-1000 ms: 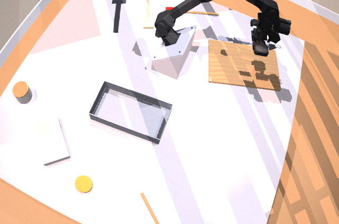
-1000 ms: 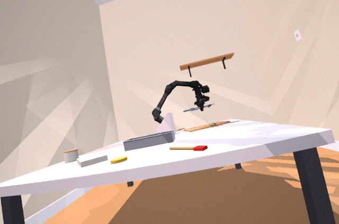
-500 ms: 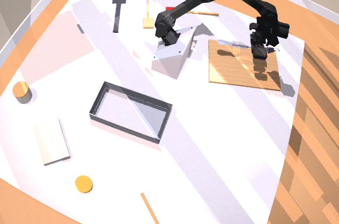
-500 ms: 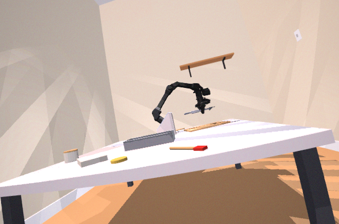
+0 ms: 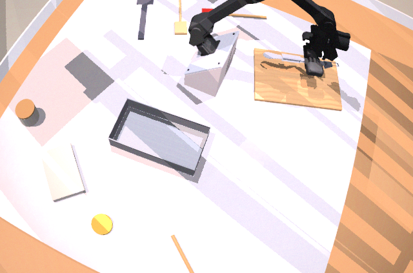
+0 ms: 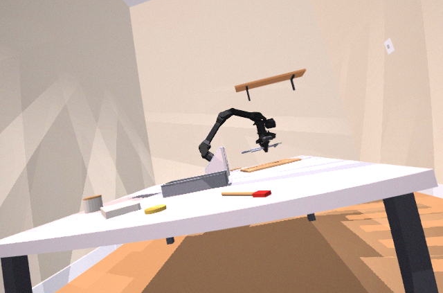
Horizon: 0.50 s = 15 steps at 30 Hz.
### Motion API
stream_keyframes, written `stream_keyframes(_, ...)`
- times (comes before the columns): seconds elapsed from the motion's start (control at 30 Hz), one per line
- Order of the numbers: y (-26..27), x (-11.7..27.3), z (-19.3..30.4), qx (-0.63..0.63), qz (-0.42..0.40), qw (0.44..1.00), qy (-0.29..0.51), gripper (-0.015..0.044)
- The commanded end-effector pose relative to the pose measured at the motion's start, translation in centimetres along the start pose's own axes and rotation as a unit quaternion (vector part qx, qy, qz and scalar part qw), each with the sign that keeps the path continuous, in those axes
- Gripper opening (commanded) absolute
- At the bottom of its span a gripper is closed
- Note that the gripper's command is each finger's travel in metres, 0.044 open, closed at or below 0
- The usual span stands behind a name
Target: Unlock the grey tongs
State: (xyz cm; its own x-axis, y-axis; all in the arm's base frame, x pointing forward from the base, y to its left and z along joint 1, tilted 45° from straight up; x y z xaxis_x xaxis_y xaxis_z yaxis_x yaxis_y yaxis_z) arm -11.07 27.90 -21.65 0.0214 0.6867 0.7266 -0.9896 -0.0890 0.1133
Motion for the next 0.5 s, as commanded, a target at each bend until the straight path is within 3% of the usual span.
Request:
stream_keyframes(0.0, 0.1, -0.7, 0.0, -0.002, -0.002, 1.000, -0.001, -0.0150)
stream_keyframes(0.47, 0.1, -3.0, 0.1, -0.002, -0.002, 1.000, -0.001, -0.0150)
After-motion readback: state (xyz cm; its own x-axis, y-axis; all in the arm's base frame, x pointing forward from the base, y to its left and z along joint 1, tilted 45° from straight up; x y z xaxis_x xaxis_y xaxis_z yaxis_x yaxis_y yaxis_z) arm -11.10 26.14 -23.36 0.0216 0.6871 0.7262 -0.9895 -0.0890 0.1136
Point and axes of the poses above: the point midway between the two fingers, 35 mm back from their tips, its own x axis back along the fingers, its own y axis across the jaws, z = x × y, the point moved 2 cm from there along x, back along the fingers, and after that the axes turned 10 degrees about -x, right-handed, at the moved point
